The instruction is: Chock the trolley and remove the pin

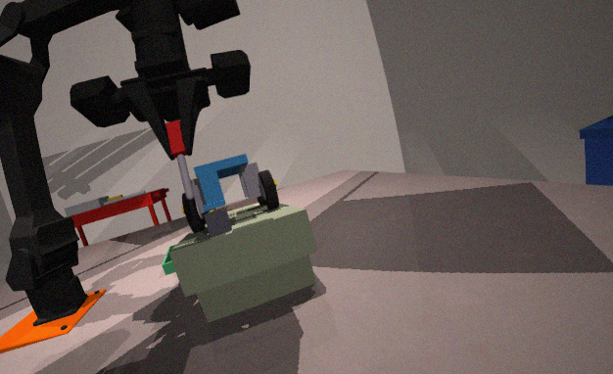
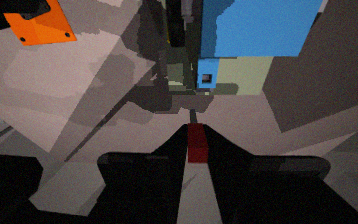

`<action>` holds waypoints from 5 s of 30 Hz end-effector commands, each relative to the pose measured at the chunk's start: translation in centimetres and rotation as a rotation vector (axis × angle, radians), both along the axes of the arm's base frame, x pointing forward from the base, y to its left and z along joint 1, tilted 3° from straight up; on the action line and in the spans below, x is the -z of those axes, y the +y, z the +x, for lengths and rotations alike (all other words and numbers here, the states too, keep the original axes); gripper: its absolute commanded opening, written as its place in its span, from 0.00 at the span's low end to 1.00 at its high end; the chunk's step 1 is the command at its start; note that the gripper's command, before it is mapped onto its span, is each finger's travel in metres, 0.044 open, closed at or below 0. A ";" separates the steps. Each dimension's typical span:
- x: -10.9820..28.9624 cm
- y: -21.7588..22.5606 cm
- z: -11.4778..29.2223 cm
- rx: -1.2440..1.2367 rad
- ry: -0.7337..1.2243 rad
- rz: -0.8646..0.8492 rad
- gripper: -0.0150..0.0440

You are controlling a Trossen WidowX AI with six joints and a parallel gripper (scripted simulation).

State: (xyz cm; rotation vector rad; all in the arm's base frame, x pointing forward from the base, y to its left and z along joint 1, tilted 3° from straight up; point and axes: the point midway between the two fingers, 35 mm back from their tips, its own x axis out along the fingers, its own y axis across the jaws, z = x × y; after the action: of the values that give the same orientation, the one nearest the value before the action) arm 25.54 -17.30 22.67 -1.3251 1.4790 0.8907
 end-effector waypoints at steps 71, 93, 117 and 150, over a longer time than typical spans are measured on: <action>3.8 17.8 -3.4 0.000 -0.002 0.015 0.25; 5.0 24.7 -2.7 -0.005 -0.001 0.021 0.25; 5.0 24.3 -2.9 -0.718 0.105 0.094 0.25; 4.9 23.7 -2.8 -1.654 0.233 0.171 0.25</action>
State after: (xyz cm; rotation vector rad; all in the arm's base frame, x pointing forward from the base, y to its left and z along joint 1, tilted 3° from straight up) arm 22.69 6.42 17.78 -2.2407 0.1382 2.1007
